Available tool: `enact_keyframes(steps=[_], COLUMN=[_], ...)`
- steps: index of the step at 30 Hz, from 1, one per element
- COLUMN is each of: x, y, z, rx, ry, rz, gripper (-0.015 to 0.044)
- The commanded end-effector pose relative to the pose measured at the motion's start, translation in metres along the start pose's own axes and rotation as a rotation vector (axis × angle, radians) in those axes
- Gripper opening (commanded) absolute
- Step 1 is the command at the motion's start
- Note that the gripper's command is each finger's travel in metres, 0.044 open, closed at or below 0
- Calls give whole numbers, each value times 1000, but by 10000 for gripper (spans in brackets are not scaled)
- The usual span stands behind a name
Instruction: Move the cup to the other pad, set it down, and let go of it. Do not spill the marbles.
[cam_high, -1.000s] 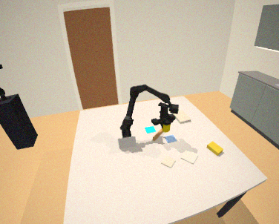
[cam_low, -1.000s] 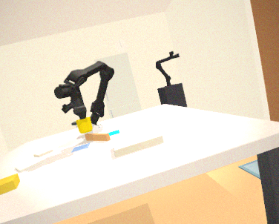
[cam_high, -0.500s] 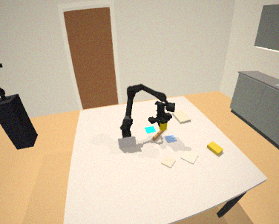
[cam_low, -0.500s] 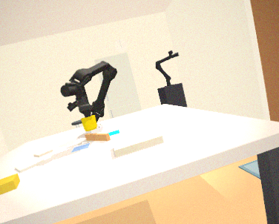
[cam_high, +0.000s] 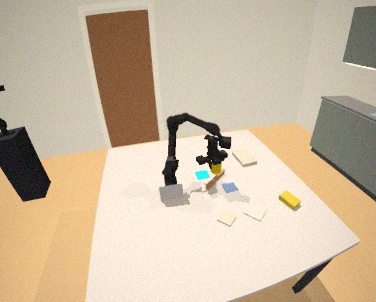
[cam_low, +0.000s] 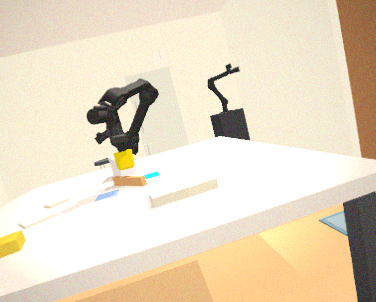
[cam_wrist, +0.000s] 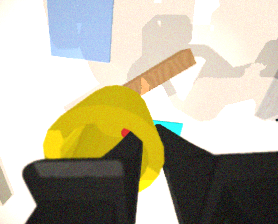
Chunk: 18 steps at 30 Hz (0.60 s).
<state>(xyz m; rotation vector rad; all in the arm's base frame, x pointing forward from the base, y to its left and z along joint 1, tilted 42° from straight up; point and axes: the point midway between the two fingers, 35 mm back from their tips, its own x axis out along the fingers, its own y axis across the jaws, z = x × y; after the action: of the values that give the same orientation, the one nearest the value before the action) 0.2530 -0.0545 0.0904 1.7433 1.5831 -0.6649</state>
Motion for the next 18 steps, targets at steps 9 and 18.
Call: enact_keyframes(steps=[9,18], x=[0,0], y=[-11,-19], z=[-19,-33], rx=[8,9], ry=[7,8], rz=[-2,-3], gripper=[0,0])
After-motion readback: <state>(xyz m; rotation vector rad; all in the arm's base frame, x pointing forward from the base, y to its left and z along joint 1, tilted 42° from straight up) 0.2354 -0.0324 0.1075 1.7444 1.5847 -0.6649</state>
